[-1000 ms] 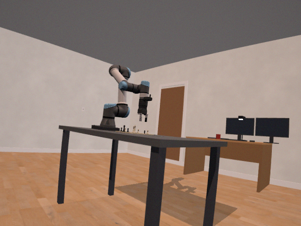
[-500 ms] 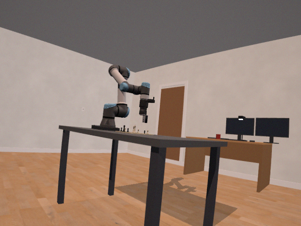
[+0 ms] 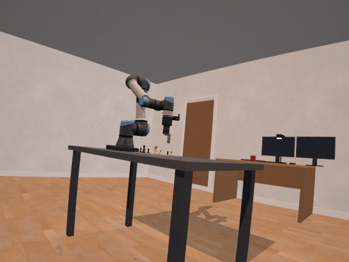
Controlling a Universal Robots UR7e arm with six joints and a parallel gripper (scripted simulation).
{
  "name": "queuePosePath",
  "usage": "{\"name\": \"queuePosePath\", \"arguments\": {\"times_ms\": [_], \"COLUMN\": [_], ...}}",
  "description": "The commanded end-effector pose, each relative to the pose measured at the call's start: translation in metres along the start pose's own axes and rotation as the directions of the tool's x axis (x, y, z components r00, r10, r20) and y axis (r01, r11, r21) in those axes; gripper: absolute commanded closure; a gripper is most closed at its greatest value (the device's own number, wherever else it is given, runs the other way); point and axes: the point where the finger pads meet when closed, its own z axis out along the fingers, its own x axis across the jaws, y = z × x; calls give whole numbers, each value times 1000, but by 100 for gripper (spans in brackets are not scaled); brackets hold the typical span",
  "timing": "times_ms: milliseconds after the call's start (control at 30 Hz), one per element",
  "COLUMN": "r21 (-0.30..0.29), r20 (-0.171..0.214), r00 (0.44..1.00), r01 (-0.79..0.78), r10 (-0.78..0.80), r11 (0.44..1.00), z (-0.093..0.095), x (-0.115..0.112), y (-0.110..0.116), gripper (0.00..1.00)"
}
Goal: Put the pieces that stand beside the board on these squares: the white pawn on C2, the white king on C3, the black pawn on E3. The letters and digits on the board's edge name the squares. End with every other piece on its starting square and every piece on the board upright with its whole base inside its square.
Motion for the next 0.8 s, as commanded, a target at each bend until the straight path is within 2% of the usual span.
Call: {"name": "queuePosePath", "arguments": {"times_ms": [0,433,467,767], "r21": [2,2,2,2], "r20": [0,0,0,0], "r00": [998,996,996,996], "r01": [59,91,91,91], "r10": [-59,-91,-91,-91], "r11": [998,996,996,996], "z": [0,1,1,1], "x": [-3,-6,-6,-6], "y": [-1,-1,-1,-1], "gripper": [0,0,32,32]}}
